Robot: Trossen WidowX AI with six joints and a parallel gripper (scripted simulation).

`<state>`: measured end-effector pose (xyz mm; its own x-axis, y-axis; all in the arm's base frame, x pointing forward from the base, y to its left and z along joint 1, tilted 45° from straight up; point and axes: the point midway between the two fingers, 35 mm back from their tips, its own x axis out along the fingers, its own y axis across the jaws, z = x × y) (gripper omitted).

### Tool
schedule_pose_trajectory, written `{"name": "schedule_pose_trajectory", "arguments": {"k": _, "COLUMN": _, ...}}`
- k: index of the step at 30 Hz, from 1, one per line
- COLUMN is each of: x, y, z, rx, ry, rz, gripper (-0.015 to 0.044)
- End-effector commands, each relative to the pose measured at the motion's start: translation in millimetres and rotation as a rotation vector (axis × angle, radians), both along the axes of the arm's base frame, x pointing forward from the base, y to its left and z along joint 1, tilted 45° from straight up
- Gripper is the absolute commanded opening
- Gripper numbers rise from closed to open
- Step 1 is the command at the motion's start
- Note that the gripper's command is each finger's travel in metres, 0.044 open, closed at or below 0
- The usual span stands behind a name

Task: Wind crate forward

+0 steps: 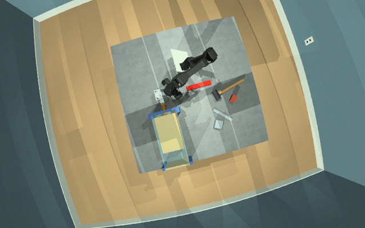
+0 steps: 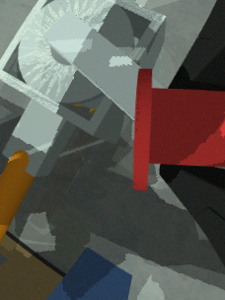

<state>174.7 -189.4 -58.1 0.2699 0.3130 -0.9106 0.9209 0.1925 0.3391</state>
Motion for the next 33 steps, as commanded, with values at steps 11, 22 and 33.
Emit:
{"name": "schedule_pose_trajectory", "arguments": {"k": 11, "x": -25.9, "y": 7.5, "z": -1.5, "rx": 0.009, "ry": 0.032, "rz": -0.002, "gripper": 0.0000}}
{"name": "schedule_pose_trajectory", "arguments": {"k": 22, "x": -38.7, "y": 8.0, "z": -2.8, "rx": 0.009, "ry": 0.033, "rz": -0.002, "gripper": 0.0000}}
{"name": "schedule_pose_trajectory", "arguments": {"k": 33, "x": -50.9, "y": 7.4, "z": -5.0, "rx": 0.009, "ry": 0.034, "rz": -0.002, "gripper": 0.0000}}
